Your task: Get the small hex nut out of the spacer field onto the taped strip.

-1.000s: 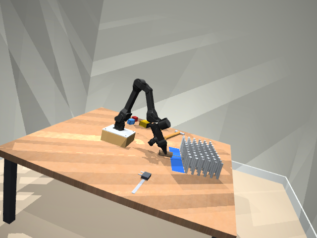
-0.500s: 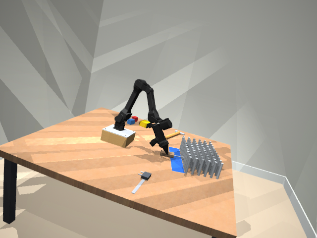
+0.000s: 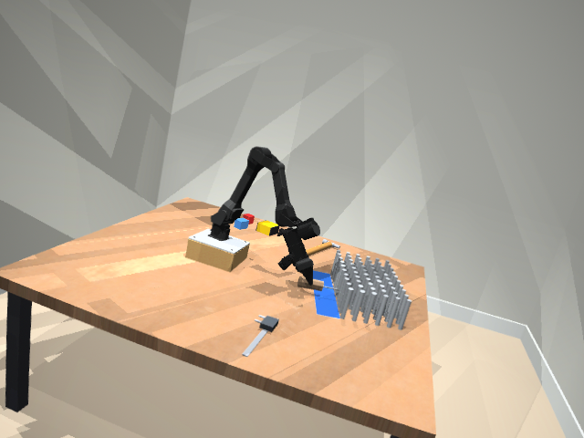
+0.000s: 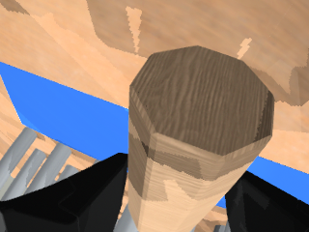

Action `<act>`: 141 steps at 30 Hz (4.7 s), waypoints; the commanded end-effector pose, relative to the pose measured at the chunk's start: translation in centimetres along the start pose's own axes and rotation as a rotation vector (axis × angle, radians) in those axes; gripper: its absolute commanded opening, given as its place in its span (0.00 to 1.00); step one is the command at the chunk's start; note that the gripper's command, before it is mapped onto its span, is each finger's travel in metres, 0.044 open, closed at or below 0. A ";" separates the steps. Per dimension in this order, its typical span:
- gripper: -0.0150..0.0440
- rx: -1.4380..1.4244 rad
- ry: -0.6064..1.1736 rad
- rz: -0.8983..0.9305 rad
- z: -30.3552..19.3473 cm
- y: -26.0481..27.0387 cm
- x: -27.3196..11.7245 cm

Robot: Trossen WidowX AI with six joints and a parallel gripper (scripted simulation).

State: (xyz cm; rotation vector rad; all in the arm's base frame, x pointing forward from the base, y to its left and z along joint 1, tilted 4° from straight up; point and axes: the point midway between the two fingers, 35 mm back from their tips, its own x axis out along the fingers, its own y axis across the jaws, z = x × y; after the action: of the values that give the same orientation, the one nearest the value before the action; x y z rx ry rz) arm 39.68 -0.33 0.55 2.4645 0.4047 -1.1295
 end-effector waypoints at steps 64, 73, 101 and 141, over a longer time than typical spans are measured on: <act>0.25 0.006 0.006 0.004 0.0 -0.5 2.0; 0.25 0.004 0.006 0.002 0.4 -0.6 1.8; 0.25 0.002 0.005 0.000 1.9 -0.7 0.8; 0.25 0.002 0.003 0.000 4.2 -0.7 -0.6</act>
State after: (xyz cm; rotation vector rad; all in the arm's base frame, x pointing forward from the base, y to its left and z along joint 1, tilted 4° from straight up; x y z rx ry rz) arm 36.47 -1.64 -1.67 2.4708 0.4002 -1.1343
